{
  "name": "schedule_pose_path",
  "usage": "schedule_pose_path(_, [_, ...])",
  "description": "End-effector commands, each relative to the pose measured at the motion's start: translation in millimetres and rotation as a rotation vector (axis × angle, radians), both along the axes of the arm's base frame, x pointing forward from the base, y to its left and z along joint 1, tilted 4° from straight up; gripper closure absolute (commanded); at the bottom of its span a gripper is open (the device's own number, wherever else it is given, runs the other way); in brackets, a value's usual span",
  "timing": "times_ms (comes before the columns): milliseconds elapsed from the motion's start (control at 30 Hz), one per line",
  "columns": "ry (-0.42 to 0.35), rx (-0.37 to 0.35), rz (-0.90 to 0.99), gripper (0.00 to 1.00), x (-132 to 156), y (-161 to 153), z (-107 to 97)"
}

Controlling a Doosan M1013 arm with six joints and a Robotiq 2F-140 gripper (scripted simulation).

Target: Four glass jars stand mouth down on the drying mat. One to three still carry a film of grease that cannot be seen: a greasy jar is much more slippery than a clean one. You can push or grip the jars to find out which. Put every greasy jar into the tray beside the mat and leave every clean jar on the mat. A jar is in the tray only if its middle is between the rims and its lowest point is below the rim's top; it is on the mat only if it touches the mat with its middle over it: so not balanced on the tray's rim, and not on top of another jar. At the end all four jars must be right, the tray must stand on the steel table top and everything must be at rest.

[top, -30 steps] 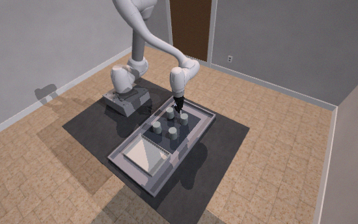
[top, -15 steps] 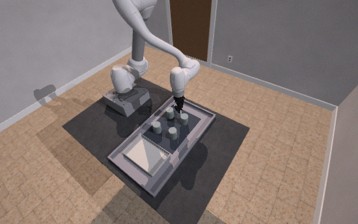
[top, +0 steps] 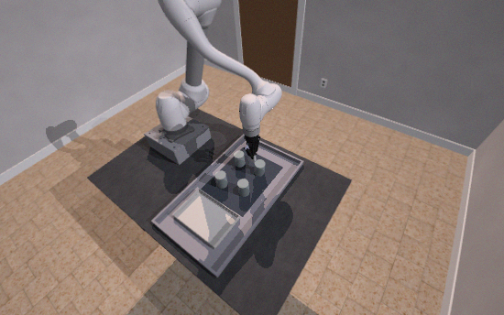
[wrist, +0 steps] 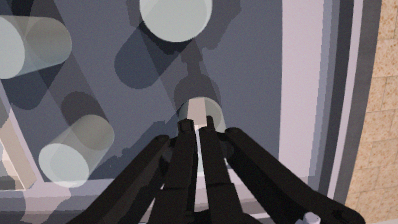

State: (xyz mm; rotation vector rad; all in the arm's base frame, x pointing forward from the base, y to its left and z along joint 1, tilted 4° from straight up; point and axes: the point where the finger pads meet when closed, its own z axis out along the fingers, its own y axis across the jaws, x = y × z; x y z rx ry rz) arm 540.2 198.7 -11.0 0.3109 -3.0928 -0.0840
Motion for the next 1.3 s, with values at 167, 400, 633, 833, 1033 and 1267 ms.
schedule_pose_path(167, [0.0, 0.0, 0.0, 1.0, 0.9, 0.2, 0.8])
schedule_pose_path(400, [0.0, 0.0, 0.0, 1.0, 1.9, 0.3, 1.5])
schedule_pose_path(633, [0.0, 0.0, 0.0, 1.0, 2.6, 0.4, 2.1])
schedule_pose_path(833, [0.0, 0.0, 0.0, 1.0, 3.4, 0.6, 2.7])
schedule_pose_path(1033, [0.0, 0.0, 0.0, 1.0, -8.9, -1.7, -0.6])
schedule_pose_path(1267, [0.0, 0.0, 0.0, 1.0, -23.6, -4.5, -4.6])
